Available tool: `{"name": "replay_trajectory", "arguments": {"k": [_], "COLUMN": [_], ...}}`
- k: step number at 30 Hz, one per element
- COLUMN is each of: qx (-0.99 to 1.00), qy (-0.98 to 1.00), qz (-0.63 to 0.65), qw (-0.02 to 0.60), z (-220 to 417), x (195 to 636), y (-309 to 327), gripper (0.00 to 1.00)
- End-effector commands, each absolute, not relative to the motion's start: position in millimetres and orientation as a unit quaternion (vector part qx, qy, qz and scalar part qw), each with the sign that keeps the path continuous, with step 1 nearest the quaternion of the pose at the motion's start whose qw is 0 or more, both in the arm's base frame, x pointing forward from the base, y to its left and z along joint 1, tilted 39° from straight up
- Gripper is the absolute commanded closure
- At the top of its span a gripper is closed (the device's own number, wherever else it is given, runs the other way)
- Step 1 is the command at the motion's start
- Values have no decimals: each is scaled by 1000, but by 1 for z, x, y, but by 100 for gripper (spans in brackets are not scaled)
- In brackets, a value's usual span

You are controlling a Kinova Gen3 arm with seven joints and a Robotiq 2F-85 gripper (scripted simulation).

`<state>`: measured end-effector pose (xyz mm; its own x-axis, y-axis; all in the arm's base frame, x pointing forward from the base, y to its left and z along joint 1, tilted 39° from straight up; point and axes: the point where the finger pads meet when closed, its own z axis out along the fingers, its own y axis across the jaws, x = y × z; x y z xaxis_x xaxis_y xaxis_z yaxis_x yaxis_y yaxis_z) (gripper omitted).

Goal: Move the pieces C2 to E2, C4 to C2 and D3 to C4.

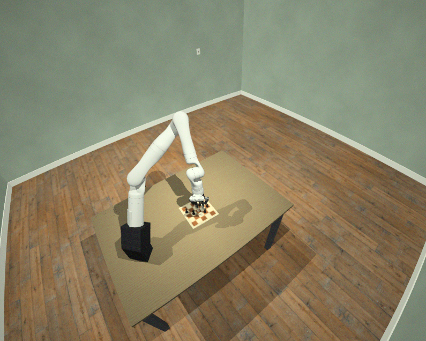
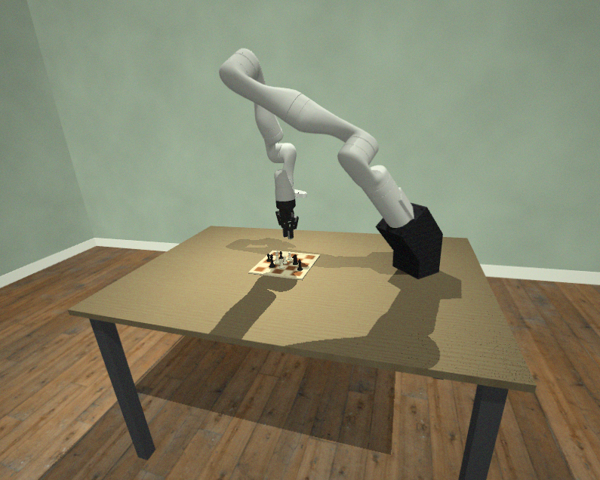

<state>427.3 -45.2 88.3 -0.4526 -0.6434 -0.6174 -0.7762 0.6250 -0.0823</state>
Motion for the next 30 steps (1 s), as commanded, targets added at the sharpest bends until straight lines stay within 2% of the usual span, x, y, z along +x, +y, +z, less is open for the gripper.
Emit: {"name": "replay_trajectory", "arguments": {"k": [1,30], "qx": [-419,-419], "qy": [846,846], "qz": [106,106], "qw": [313,313], "z": [89,75], "x": [427,435], "y": [-46,-38], "gripper": [66,66]}}
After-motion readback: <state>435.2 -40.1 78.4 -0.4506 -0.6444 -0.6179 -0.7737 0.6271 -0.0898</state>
